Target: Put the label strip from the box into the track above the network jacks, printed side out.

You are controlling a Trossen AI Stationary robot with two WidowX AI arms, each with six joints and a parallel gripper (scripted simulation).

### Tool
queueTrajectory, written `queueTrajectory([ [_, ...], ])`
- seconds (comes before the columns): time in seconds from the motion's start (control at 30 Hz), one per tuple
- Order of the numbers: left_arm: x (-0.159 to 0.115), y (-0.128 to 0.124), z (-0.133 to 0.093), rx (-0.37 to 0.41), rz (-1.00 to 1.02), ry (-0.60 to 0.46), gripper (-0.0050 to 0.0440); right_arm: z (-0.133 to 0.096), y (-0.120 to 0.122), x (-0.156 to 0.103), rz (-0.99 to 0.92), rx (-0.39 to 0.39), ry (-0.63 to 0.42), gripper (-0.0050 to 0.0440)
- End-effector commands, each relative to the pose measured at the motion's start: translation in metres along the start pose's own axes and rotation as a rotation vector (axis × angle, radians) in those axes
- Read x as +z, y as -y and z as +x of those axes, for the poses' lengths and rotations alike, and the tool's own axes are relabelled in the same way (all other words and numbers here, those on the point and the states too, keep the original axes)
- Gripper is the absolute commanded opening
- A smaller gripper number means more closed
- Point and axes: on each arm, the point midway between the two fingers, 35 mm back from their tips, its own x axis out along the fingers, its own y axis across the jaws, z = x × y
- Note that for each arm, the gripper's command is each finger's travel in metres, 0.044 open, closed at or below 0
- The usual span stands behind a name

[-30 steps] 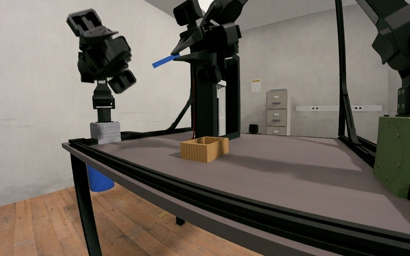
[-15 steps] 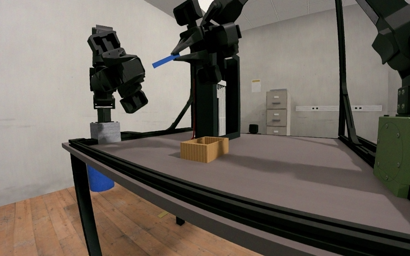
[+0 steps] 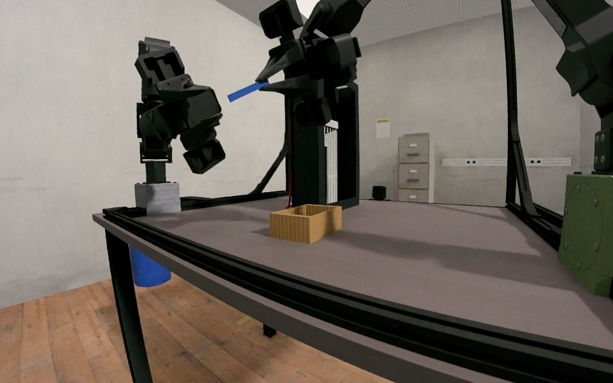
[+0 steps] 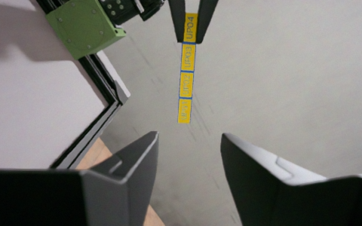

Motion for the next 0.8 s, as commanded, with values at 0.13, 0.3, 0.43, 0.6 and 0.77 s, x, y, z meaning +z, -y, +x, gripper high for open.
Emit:
queueTrajectory([
  [0.13, -0.003, 0.01, -0.007, 0.002, -0.034, -0.021, -0.005, 0.016, 0.009, 0.005, -0.011, -0.021, 0.013, 0.016],
  [0.3, -0.003, 0.01, -0.007, 0.002, -0.034, -0.021, -0.005, 0.024, 0.009, 0.005, -0.011, -0.022, 0.013, 0.016],
  [0.43, -0.003, 0.01, -0.007, 0.002, -0.034, -0.021, -0.005, 0.027, 0.009, 0.005, -0.011, -0.022, 0.013, 0.016],
  [0.6, -0.003, 0.01, -0.007, 0.002, -0.034, -0.021, -0.005, 0.035, 0.009, 0.006, -0.011, -0.023, 0.013, 0.016],
  [0.77, -0.003, 0.01, -0.007, 0.002, -0.034, -0.021, -0.005, 0.044, 0.009, 0.006, -0.011, -0.023, 0.014, 0.016],
])
